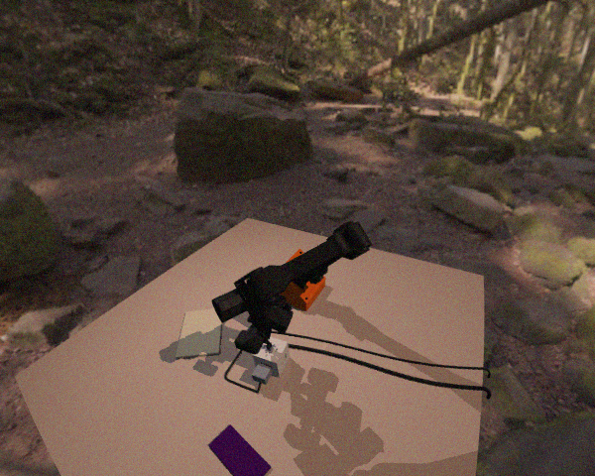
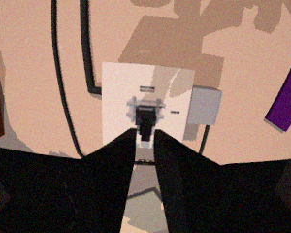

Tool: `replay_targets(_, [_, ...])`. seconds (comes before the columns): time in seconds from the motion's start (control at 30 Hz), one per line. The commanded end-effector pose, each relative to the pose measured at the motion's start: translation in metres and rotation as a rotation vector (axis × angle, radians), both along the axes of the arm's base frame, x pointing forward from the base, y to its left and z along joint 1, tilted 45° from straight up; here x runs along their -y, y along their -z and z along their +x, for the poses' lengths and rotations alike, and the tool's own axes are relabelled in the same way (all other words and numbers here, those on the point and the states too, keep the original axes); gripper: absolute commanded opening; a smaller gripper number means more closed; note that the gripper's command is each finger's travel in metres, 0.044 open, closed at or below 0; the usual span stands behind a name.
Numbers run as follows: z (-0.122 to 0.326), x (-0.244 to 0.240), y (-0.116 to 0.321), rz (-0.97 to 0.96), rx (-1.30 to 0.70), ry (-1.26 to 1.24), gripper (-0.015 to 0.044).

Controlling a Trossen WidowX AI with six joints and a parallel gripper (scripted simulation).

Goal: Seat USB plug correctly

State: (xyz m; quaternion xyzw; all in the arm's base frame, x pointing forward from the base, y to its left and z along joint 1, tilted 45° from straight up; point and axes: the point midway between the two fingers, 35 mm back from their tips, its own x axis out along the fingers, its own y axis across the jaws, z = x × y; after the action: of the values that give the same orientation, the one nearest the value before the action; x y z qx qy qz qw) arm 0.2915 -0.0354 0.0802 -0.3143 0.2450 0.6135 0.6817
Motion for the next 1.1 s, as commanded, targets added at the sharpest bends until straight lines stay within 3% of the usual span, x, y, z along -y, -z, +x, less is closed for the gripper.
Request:
replay_targets(0.0, [-0.0001, 0.0, -0.0002, 0.0, 0.0, -0.001, 0.0007])
replay_targets(1.07, [-0.0014, 0.0066, -0.0068, -0.001, -0.001, 0.0, 0.0])
